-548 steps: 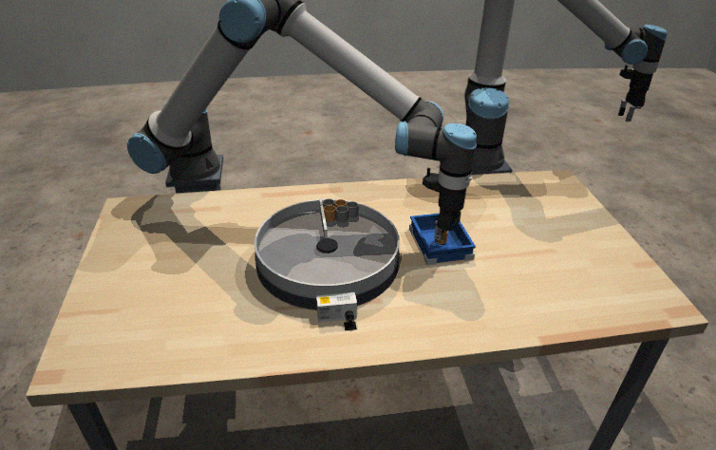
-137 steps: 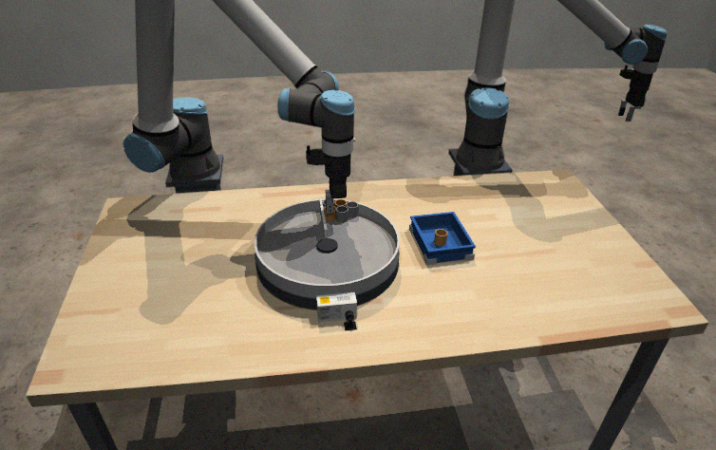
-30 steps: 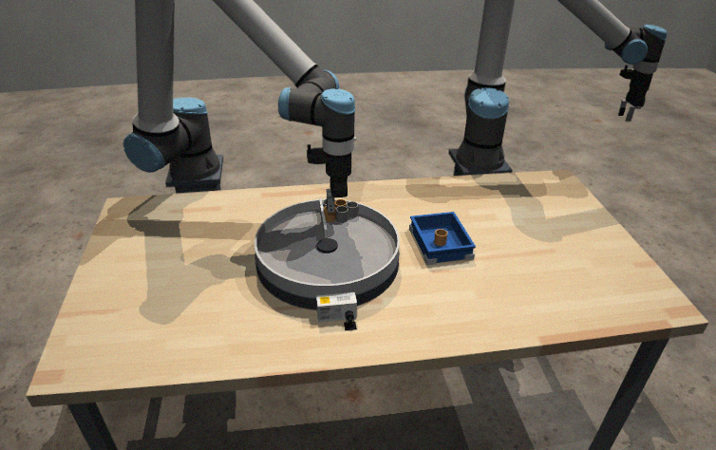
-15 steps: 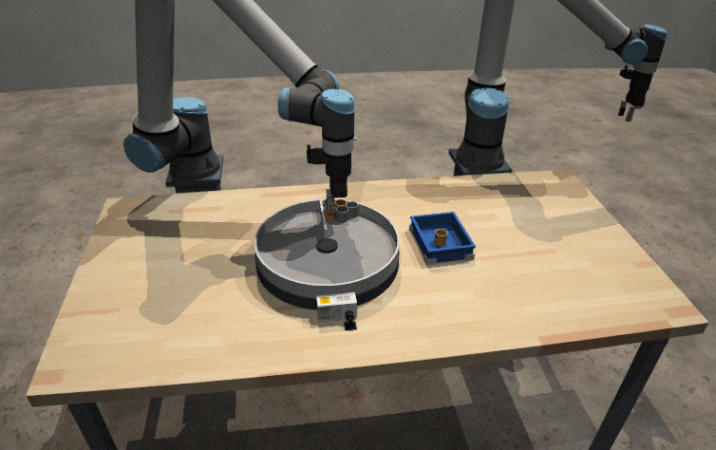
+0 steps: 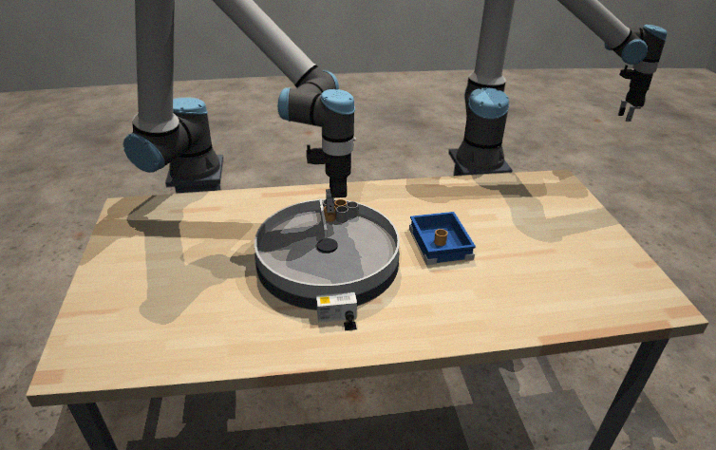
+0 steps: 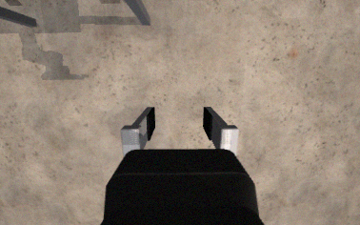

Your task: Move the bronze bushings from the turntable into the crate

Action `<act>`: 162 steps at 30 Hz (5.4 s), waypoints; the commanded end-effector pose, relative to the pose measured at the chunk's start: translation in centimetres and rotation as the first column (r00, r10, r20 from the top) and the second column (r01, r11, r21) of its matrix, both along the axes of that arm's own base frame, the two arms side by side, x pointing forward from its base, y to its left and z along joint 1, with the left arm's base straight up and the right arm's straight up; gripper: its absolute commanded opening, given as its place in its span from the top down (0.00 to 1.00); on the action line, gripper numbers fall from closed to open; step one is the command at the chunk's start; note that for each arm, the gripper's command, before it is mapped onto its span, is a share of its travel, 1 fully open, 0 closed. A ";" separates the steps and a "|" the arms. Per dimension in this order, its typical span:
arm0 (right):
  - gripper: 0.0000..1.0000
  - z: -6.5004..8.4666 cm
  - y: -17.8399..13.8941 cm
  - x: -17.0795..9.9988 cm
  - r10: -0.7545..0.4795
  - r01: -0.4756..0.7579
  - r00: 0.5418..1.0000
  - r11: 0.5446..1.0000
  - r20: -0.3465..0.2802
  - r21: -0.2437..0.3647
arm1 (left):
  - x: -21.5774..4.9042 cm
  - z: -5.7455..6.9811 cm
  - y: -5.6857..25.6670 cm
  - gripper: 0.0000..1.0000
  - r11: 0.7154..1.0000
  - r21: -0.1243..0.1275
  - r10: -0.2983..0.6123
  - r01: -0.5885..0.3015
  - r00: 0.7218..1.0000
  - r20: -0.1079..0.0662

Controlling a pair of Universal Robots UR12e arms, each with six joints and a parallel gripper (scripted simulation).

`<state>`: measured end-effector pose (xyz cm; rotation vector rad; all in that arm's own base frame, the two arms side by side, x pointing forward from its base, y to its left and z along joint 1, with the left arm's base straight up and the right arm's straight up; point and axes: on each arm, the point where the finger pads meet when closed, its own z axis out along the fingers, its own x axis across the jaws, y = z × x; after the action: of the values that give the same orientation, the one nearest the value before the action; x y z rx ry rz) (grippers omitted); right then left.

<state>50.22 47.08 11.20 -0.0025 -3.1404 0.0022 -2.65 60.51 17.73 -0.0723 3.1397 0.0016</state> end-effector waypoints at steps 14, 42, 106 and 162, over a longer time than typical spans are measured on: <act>0.64 0.1 0.1 -0.1 0.001 -0.001 1.000 1.000 0.001 0.002 | -0.2 0.0 -0.2 0.00 1.000 -0.001 0.001 -0.001 1.000 -0.001; 0.64 -2.4 0.0 -0.2 0.001 -0.001 1.000 1.000 -0.001 -0.001 | -0.2 0.0 -0.2 0.00 1.000 -0.001 0.001 -0.001 1.000 -0.001; 1.00 -2.3 0.1 -0.1 0.001 -0.001 1.000 1.000 0.000 0.002 | -0.2 0.0 -0.2 0.00 1.000 -0.001 0.001 -0.001 1.000 -0.001; 1.00 4.5 0.2 -0.1 0.001 -0.001 1.000 1.000 0.000 0.002 | -0.2 0.0 -0.2 0.00 1.000 -0.001 0.001 -0.001 1.000 -0.001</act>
<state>50.24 47.11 15.76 -0.0025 -3.1420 -0.0018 -2.65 60.51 17.73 -0.0723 3.1397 0.0016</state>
